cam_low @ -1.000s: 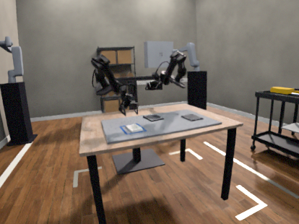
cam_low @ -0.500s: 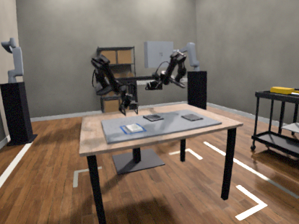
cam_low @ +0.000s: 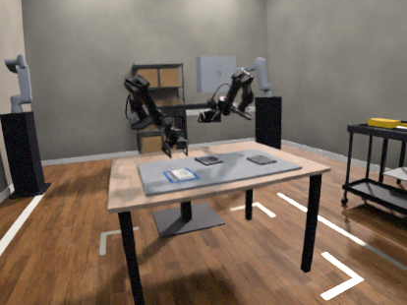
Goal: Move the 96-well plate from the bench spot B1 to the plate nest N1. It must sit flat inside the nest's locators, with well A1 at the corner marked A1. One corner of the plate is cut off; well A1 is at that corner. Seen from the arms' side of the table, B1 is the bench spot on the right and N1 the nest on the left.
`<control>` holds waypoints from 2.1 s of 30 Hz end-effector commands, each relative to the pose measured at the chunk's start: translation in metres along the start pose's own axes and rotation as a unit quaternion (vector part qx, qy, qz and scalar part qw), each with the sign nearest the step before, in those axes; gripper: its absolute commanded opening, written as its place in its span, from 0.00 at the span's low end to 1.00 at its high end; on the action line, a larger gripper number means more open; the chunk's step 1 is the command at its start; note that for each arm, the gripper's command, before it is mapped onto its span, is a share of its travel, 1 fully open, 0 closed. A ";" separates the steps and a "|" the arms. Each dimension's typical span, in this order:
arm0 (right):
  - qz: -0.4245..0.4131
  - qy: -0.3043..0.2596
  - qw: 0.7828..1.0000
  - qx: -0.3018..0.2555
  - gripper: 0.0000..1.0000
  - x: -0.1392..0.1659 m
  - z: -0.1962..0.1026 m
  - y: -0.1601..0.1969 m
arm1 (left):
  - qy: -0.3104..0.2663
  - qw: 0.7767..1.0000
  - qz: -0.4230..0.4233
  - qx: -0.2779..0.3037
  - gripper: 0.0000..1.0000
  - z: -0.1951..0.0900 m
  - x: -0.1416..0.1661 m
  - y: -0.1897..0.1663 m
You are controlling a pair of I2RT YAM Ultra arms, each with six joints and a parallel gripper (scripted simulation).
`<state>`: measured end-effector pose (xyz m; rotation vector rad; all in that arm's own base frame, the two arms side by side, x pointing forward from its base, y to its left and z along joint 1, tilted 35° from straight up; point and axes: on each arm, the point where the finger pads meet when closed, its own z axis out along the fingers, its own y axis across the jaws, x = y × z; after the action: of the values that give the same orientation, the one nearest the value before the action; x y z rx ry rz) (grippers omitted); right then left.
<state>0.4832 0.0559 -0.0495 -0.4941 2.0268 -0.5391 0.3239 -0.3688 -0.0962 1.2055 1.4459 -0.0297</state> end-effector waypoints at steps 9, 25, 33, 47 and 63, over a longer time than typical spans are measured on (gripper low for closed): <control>0.018 0.176 0.984 -0.009 1.00 0.034 0.002 0.012 | 0.000 1.000 -0.001 0.008 1.00 -0.004 0.000 -0.008; 0.066 0.340 0.938 -0.005 1.00 0.031 0.022 0.015 | 0.000 1.000 -0.001 0.008 1.00 -0.004 0.000 -0.008; 0.077 0.353 0.932 -0.001 1.00 0.024 0.032 0.015 | 0.000 1.000 -0.001 0.008 1.00 -0.004 0.000 -0.008; 0.079 0.348 0.934 0.002 1.00 0.030 0.041 0.013 | 0.000 1.000 -0.001 0.008 1.00 -0.004 0.000 -0.008; 0.081 0.338 0.938 0.000 1.00 0.037 0.061 0.015 | 0.000 1.000 -0.001 0.008 1.00 -0.004 0.000 -0.008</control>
<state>0.5026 0.0303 -0.1147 -0.1301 2.7244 -0.7007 0.3239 -0.3688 -0.0962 1.2055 1.4459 -0.0297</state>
